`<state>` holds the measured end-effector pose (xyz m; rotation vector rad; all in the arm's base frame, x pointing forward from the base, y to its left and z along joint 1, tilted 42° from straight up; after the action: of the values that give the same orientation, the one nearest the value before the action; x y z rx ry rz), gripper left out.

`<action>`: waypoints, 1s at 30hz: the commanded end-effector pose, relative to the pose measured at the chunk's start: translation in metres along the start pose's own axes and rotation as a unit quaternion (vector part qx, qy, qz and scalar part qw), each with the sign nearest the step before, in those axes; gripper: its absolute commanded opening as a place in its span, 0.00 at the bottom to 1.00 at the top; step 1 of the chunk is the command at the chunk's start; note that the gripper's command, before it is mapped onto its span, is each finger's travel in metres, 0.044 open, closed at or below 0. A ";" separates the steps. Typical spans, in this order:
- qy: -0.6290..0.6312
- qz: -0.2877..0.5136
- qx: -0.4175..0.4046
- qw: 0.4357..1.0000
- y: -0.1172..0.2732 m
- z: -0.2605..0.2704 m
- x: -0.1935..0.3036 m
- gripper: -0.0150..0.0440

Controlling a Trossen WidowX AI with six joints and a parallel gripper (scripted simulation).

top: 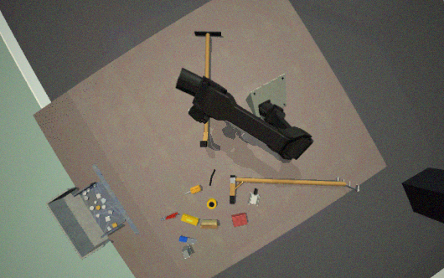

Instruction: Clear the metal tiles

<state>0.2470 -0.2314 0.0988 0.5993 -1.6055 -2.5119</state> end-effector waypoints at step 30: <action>0.265 -0.015 -0.126 0.956 -0.004 -0.028 0.070 0.25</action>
<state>0.1990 -0.2692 0.0678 1.0897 -1.1171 -2.2750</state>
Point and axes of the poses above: the point midway between the two fingers, 35 mm back from their tips, its own y axis back along the fingers, its own z axis across the jaws, x = y × z, the point moved 8 cm from there along y, back along the fingers, and after that the axes turned 3 degrees about -y, right-handed, at the moved point
